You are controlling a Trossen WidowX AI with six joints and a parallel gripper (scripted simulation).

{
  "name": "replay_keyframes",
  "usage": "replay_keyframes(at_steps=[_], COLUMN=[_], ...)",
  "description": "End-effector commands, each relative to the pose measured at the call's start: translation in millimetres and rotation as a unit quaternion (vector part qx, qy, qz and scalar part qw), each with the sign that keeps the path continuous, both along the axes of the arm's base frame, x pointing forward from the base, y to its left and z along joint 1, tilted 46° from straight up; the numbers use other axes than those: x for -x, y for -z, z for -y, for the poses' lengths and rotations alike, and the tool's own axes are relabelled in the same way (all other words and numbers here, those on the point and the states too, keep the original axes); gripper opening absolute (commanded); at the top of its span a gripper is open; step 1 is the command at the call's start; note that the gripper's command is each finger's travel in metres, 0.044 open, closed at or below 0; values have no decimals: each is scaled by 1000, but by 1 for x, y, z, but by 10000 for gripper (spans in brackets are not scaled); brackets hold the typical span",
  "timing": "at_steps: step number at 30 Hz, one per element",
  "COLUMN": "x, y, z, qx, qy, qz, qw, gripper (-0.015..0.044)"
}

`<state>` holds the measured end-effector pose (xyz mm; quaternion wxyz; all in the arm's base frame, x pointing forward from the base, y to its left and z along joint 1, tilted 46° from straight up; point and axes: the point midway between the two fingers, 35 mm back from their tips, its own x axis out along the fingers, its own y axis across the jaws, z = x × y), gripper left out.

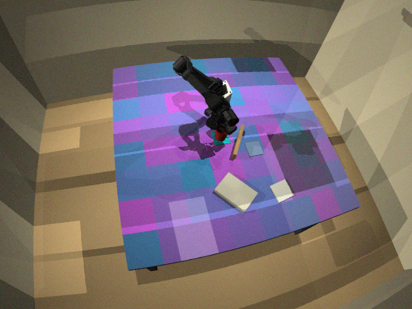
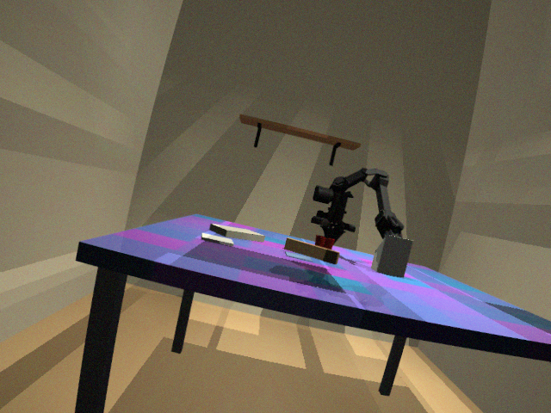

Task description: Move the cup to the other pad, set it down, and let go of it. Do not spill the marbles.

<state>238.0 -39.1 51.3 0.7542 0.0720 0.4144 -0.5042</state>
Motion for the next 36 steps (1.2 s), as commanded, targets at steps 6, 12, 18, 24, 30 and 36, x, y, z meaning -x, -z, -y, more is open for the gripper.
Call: replay_keyframes(at_steps=[6, 12, 18, 24, 30, 36], x=[0, 1, 2, 3, 4, 6], y=[-2, -6, -11, -16, -21, -26], z=[-2, -7, -13, -18, -23, -28], qx=[0, -1, -1, -1, 0, 0], qy=[0, 0, 0, -1, -1, -1], qz=[0, 0, -1, -1, -2, -2], qw=[1000, 1000, 1000, 1000, 1000, 1000], gripper=[128, 128, 128, 128, 128, 128])
